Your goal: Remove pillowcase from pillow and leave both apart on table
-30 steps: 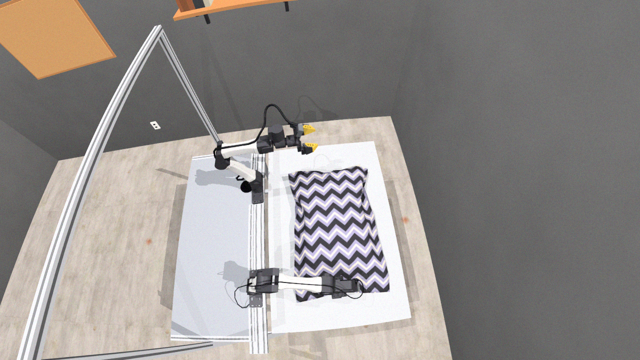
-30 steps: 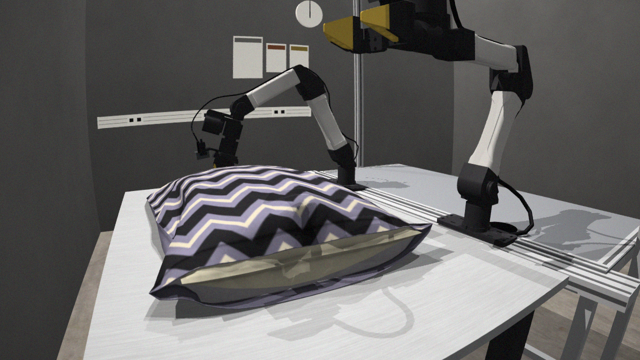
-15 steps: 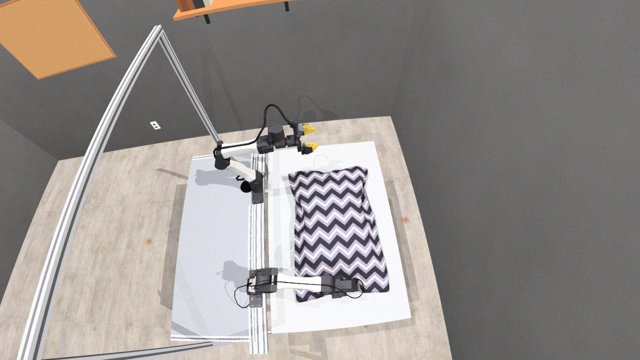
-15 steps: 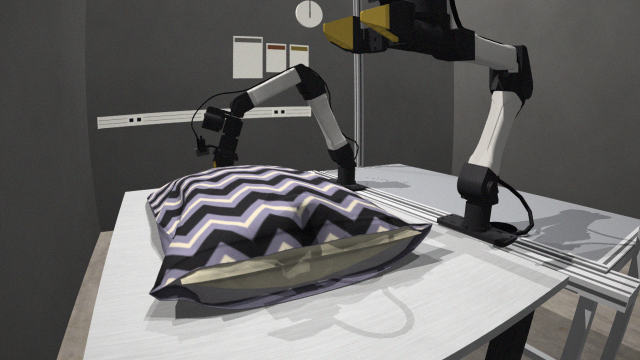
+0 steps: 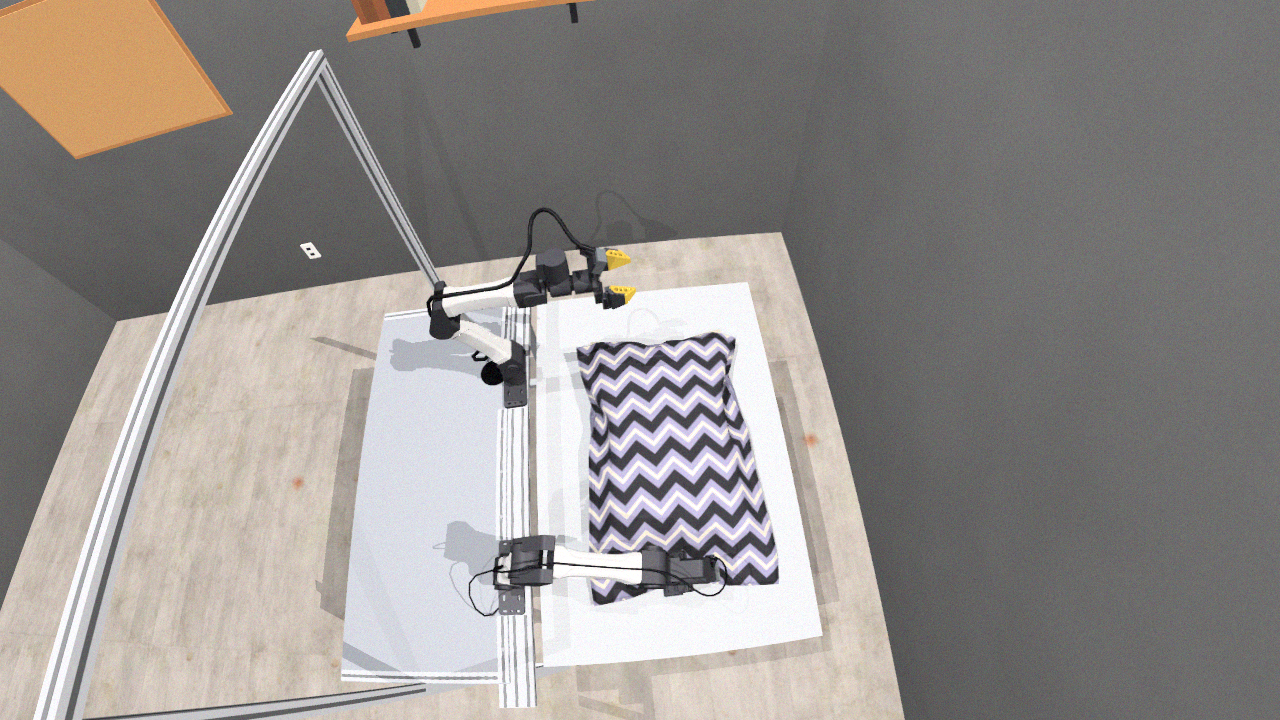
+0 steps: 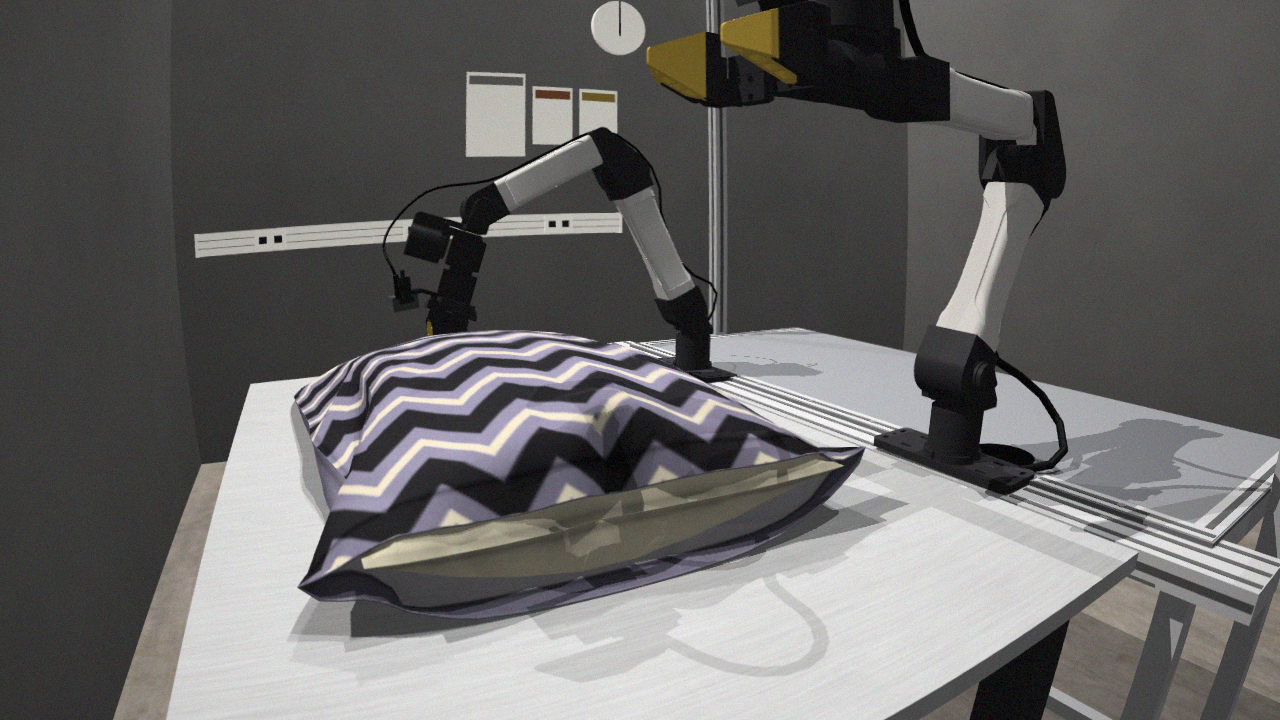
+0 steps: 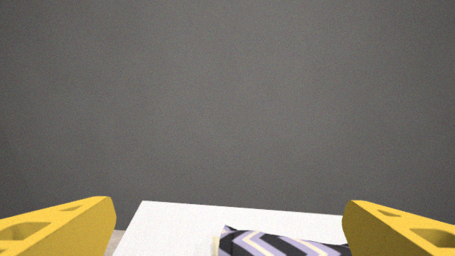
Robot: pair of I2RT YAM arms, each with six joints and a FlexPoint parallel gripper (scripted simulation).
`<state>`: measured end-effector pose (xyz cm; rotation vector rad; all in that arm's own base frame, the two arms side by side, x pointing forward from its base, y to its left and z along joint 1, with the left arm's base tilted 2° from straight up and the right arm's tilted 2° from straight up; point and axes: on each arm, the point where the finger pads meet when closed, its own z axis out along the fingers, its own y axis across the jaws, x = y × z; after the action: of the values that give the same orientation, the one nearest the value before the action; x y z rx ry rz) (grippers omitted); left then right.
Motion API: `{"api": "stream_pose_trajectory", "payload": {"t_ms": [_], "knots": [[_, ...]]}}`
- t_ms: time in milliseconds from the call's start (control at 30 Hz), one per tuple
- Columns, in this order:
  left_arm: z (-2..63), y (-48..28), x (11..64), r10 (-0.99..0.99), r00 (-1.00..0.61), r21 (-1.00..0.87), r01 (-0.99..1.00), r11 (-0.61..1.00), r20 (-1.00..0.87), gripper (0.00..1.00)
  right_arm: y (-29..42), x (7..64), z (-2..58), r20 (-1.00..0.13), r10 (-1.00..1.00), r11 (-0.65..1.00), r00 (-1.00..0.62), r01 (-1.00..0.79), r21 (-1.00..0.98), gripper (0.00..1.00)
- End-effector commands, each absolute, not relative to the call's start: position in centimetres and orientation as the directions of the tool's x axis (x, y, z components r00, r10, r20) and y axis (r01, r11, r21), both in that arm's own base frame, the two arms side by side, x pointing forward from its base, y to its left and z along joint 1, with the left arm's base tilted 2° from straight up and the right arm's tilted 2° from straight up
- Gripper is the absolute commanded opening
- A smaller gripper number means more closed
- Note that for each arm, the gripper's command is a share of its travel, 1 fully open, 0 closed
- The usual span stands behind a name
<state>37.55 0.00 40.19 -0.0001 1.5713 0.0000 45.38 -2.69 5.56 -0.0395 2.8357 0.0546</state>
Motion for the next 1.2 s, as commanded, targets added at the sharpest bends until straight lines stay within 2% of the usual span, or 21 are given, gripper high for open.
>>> {"api": "stream_pose_trajectory", "payload": {"t_ms": [0,100,133,333,367,533,633,700,900,1167], "knots": [[42.1,-0.5,36.7,0.007,0.041,0.007,0.011,1.0,-0.999,1.0,-2.2,46.2,7.6,-0.354,-0.028,0.999,-0.935,-0.042,0.034,0.0],[42.1,-0.5,36.7,0.007,0.041,0.007,0.011,1.0,-0.999,1.0,-2.3,46.1,6.9,-0.341,-0.026,0.999,-0.94,-0.041,0.036,0.0],[42.1,-0.5,36.7,0.007,0.041,0.007,0.011,1.0,-0.999,1.0,-2.1,46.7,8.6,-0.385,-0.031,0.998,-0.922,-0.046,0.032,0.0],[42.1,-0.5,36.7,0.007,0.041,0.007,0.011,1.0,-0.999,1.0,-2.0,45.5,6.7,-0.327,-0.03,0.998,-0.945,-0.045,0.039,0.0],[42.1,-0.5,36.7,0.007,0.041,0.007,0.011,1.0,-0.999,1.0,-2.0,46.4,9.1,-0.373,-0.03,0.998,-0.928,-0.046,0.034,0.0],[42.1,-0.5,36.7,0.007,0.041,0.007,0.011,1.0,-0.999,1.0,-2.2,46.2,9.9,-0.363,-0.027,0.999,-0.931,-0.042,0.033,0.0],[42.1,-0.5,36.7,0.007,0.041,0.007,0.011,1.0,-0.999,1.0,-2.2,46.2,9.9,-0.357,-0.027,0.999,-0.934,-0.041,0.034,0.0],[42.1,-0.5,36.7,0.007,0.041,0.007,0.011,1.0,-0.999,1.0,-2.2,46.1,8.2,-0.31,-0.026,0.998,-0.95,-0.04,0.039,0.0],[42.1,-0.5,36.7,0.007,0.041,0.007,0.011,1.0,-0.999,1.0,-2.0,46.1,12.2,-0.363,-0.03,0.999,-0.931,-0.044,0.031,0.0],[42.1,-0.5,36.7,0.007,0.041,0.007,0.011,1.0,-0.999,1.0,-2.1,46.1,13.1,-0.343,-0.03,0.999,-0.939,-0.043,0.032,0.0]]}}
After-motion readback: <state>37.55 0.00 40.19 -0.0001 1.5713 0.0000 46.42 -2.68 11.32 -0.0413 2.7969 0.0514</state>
